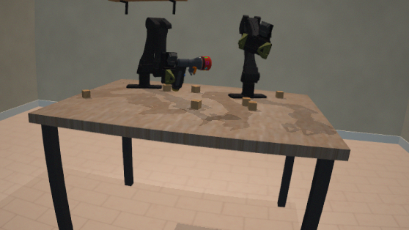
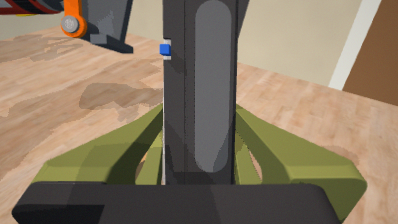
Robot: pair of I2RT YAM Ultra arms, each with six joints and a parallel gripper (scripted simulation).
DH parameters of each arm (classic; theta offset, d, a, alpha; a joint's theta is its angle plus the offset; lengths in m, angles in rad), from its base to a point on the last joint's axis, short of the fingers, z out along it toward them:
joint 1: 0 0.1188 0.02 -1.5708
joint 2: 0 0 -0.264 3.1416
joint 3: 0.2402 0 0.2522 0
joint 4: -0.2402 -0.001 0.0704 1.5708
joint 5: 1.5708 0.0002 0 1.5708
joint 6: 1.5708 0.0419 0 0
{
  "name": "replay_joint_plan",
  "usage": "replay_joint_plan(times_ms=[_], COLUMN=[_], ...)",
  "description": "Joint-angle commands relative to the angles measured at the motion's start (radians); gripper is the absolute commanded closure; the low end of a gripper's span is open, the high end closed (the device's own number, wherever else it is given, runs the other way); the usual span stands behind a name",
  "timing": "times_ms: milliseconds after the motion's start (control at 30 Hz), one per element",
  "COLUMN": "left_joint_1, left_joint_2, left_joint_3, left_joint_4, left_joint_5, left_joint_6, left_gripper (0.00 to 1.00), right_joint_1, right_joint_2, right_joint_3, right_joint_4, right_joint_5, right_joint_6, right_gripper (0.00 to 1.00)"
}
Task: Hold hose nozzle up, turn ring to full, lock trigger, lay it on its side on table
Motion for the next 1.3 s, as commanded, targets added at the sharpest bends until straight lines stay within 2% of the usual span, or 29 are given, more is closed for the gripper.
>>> replay_joint_plan(times_ms=[0,100,167,667,867,1000,1267], left_joint_1=[-0.025,-0.043,-0.043,-0.132,-0.153,-0.164,-0.204], left_joint_2=[0.014,0.023,0.023,0.065,0.078,0.093,0.123], left_joint_3=[-0.043,-0.088,-0.088,-0.307,-0.361,-0.389,-0.350], left_joint_4=[0.106,0.160,0.160,0.417,0.494,0.534,0.534], left_joint_5=[0.110,0.169,0.169,0.451,0.515,0.517,0.440], left_joint_6=[-0.048,-0.074,-0.074,-0.200,-0.234,-0.255,-0.252], left_gripper=[0.13,0.13,0.13,0.13,0.13,0.13,0.13], right_joint_1=[0.001,0.001,0.001,0.001,0.001,0.001,0.001], right_joint_2=[-0.026,-0.026,-0.026,-0.026,-0.026,-0.026,-0.026], right_joint_3=[0.036,0.036,0.036,0.036,0.036,0.036,0.036], right_joint_4=[0.086,0.086,0.086,0.086,0.086,0.086,0.086], right_joint_5=[-0.005,-0.005,-0.005,-0.005,-0.005,-0.005,-0.005], right_joint_6=[0.008,0.008,0.008,0.008,0.008,0.008,0.008], right_gripper=[0.64,0.64,0.64,0.64,0.64,0.64,0.64])
